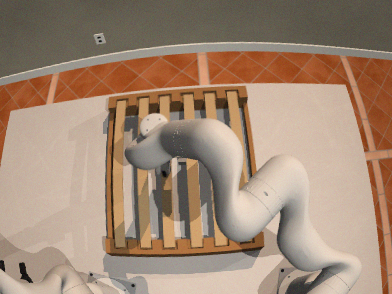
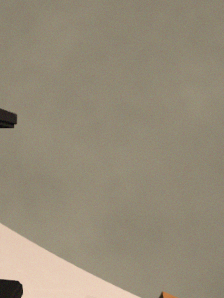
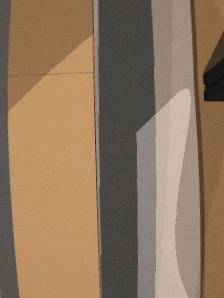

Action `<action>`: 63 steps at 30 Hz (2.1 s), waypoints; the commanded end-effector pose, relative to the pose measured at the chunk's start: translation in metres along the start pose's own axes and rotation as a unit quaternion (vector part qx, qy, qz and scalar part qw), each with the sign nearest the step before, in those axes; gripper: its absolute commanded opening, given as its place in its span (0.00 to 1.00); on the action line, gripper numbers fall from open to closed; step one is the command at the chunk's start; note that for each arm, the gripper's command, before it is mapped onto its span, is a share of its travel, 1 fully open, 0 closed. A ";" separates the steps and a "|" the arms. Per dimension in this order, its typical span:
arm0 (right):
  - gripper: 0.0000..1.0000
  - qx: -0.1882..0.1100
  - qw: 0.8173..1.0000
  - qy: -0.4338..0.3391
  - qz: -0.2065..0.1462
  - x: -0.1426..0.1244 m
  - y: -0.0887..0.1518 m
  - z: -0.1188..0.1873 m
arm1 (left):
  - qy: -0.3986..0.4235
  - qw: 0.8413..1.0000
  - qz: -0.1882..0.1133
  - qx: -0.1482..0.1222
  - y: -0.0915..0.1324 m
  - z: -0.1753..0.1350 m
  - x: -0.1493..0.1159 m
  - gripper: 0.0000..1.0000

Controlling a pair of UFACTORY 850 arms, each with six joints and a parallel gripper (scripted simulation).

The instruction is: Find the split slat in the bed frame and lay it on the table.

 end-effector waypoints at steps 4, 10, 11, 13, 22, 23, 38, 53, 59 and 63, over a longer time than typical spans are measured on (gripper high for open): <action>0.00 0.001 1.000 0.000 0.000 0.000 0.000 -0.001 | -0.001 1.000 0.000 0.000 0.000 0.000 0.000 1.00; 0.00 0.001 1.000 0.000 0.000 0.000 0.000 -0.001 | -0.001 1.000 0.000 0.000 0.000 0.000 0.000 1.00; 0.00 0.001 1.000 0.000 0.000 0.000 0.000 -0.001 | -0.001 1.000 0.000 0.000 0.000 0.000 0.000 1.00; 0.00 0.001 1.000 0.000 0.000 0.000 0.000 -0.001 | -0.001 1.000 0.000 0.000 0.000 0.000 0.000 1.00; 0.00 0.001 1.000 0.000 -0.001 -0.001 -0.002 -0.001 | -0.001 1.000 0.000 0.000 0.000 0.000 0.000 1.00; 0.00 0.001 1.000 0.000 -0.001 -0.001 -0.002 -0.001 | -0.001 1.000 0.000 0.000 0.000 0.000 0.000 1.00; 0.00 0.001 1.000 0.000 -0.001 0.000 -0.004 -0.001 | -0.001 1.000 0.000 0.000 0.000 0.000 0.000 1.00; 0.00 0.001 1.000 0.000 -0.001 0.000 -0.006 -0.001 | -0.001 1.000 0.000 0.000 0.000 0.000 0.000 1.00; 0.00 0.001 1.000 0.000 -0.001 0.000 -0.006 -0.001 | -0.001 1.000 0.000 0.000 0.000 0.000 0.000 1.00; 0.00 0.001 1.000 0.000 -0.001 0.000 -0.006 -0.001 | -0.001 1.000 0.000 0.000 0.000 0.000 0.000 1.00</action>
Point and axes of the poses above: on each arm, the point where the finger pads meet when closed, its own y axis back along the fingers, its own z axis across the jaws, x = y × z, the point moved 1 cm from there along y, back along the fingers, and after that the axes turned 14 degrees about y, right-handed, at the moved point
